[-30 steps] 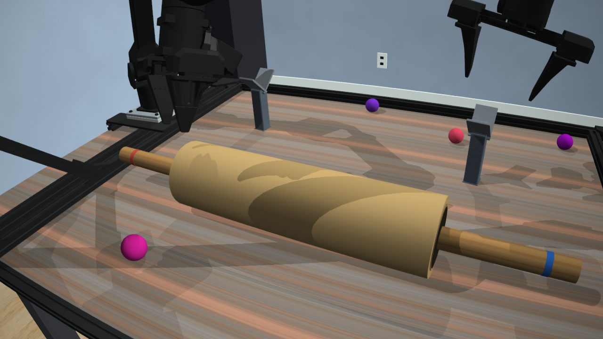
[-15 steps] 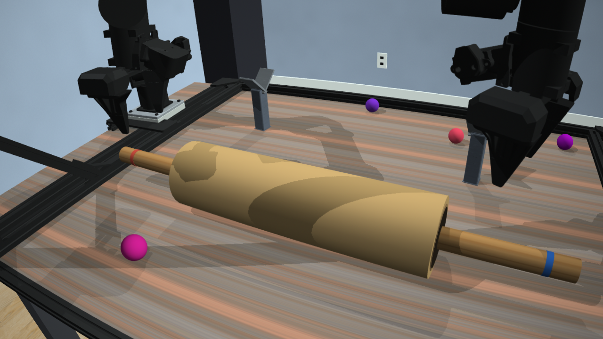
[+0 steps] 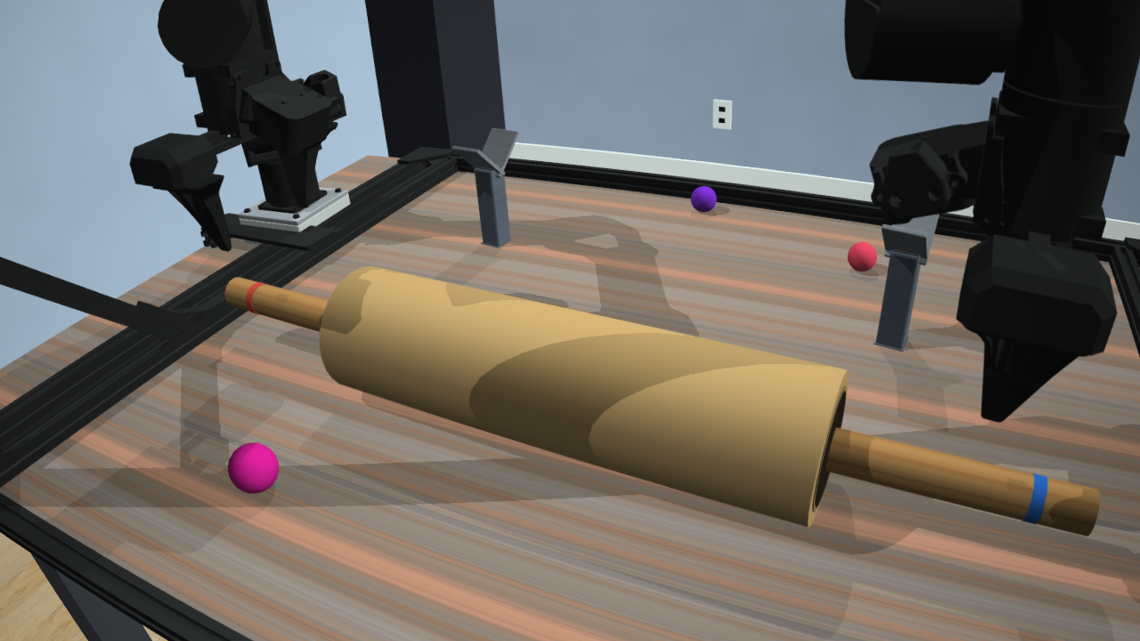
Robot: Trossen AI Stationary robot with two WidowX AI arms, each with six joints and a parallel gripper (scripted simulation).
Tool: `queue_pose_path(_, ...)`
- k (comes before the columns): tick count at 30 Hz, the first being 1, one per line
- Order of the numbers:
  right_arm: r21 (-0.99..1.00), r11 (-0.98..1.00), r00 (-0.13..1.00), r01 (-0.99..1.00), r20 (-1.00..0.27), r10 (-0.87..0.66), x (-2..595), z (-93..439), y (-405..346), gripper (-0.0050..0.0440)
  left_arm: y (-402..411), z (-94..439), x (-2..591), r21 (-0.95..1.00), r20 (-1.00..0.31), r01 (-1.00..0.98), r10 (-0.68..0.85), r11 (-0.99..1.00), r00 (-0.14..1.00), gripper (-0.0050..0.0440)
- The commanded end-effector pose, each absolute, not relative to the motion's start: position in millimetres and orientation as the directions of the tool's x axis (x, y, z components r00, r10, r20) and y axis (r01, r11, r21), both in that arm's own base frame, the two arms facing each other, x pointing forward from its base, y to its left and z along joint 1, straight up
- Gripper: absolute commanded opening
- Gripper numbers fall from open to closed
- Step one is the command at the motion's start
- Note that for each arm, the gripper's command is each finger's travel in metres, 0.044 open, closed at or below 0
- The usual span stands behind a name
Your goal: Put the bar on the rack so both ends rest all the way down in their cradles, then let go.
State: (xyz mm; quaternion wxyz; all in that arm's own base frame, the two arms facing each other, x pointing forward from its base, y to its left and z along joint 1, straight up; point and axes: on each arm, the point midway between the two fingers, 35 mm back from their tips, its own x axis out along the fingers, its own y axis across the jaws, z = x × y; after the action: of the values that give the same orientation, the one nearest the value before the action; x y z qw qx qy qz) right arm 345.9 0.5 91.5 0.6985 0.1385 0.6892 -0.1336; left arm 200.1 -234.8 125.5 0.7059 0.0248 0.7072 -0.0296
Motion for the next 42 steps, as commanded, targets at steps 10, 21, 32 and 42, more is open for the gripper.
queue_pose_path(10, 0.001, 0.929, 0.0, 0.369, -1.0, 0.001, 344, 71, 1, 0.044, -233, 108, 199, -0.002, -1.0, 0.085, -0.002, 0.996, 0.0, 0.044)
queue_pose_path(21, 0.001, 0.93, 0.0, 0.369, -1.0, 0.001, 345, 54, 1, 0.044, -234, 92, 200, -0.002, -1.0, 0.085, -0.002, 0.996, 0.0, 0.044)
queue_pose_path(32, 0.0, 0.93, 0.0, 0.368, -1.0, 0.0, 346, 38, 1, 0.044, -234, 76, 200, -0.001, -1.0, 0.086, -0.001, 0.996, 0.0, 0.044)
queue_pose_path(42, 0.0, 0.93, 0.0, 0.368, -1.0, 0.0, 345, 25, 1, 0.044, -234, 63, 200, -0.001, -1.0, 0.087, -0.001, 0.996, 0.0, 0.044)
